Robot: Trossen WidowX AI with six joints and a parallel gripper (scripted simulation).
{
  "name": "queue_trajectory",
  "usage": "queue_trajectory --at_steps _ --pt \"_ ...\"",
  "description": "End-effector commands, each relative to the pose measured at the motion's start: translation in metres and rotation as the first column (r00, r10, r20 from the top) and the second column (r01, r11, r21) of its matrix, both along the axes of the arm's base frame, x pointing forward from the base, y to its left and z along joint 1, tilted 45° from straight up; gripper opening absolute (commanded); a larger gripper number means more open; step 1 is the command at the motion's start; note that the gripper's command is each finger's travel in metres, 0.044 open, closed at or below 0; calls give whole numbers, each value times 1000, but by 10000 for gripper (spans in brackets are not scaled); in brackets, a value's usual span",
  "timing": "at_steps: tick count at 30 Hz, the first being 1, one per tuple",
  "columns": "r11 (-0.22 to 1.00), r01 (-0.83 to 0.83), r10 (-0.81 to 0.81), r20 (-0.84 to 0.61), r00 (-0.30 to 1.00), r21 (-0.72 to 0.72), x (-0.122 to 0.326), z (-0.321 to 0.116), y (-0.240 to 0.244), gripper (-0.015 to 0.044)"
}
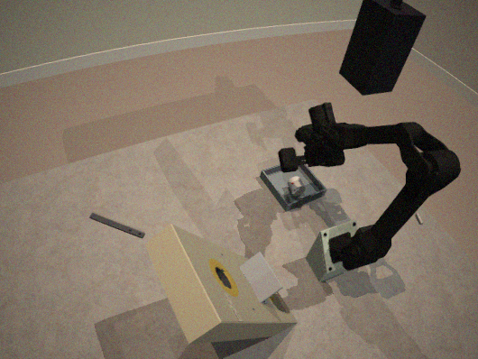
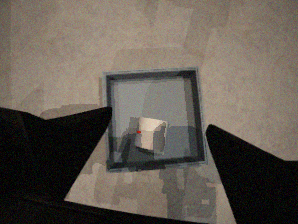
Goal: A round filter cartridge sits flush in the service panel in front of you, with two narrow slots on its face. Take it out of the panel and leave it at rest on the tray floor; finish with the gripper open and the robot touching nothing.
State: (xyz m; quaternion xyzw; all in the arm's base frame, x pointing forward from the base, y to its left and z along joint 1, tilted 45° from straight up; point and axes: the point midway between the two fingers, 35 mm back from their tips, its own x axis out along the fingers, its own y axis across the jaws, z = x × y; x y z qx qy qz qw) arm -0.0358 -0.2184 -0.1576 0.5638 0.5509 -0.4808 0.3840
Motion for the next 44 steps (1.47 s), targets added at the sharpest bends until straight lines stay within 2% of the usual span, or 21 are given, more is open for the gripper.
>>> queue_trajectory --at_steps 1,2,44 --pt "1000 2 -2 3 1000 4 1 13 -10 440" --pt "1000 0 0 -1 1000 -9 0 4 -6 440" --pt "1000 0 0 -1 1000 -9 0 4 -6 440"
